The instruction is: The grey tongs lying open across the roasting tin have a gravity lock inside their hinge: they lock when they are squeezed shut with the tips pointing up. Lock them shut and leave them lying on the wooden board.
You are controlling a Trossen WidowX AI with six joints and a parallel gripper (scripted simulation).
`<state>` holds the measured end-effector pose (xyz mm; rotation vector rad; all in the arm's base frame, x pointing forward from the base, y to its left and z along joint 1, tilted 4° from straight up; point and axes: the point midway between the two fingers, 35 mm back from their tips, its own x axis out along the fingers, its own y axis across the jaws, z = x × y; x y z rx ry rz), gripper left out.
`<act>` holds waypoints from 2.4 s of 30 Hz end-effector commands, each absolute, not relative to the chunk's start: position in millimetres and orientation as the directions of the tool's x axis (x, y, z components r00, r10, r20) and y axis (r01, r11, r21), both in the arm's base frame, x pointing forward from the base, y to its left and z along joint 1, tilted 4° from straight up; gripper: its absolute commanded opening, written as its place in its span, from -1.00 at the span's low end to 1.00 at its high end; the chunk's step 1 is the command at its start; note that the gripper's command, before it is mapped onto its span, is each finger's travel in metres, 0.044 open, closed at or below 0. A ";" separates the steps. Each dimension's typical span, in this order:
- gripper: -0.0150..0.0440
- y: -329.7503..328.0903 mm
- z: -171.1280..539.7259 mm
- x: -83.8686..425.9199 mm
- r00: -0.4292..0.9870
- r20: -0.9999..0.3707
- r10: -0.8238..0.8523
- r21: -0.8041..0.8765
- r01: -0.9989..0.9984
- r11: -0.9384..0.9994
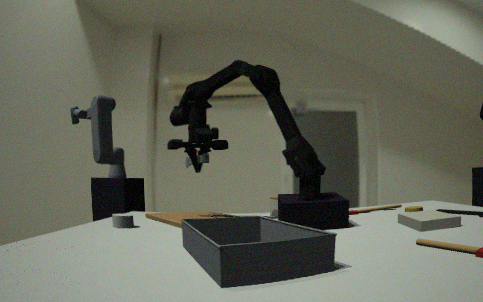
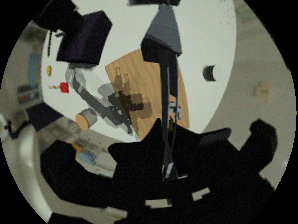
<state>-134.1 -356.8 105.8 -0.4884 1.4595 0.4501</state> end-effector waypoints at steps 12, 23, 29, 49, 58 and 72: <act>-1.00 -365.9 93.8 -134.3 -0.073 -0.995 -0.072 -0.011 -0.614 0.789; -1.00 -376.3 82.6 -133.4 -0.256 -0.949 -0.184 0.027 -0.647 0.762; -1.00 -379.9 79.7 -131.6 -0.346 -0.905 -0.248 0.043 -0.653 0.756; -1.00 -375.7 83.2 -120.3 -0.585 -0.683 -0.438 0.050 -0.636 0.770; -1.00 -363.6 89.6 -113.6 -0.662 -0.560 -0.498 0.022 -0.613 0.790; -1.00 -338.2 99.6 -105.6 -0.741 -0.396 -0.542 -0.040 -0.576 0.817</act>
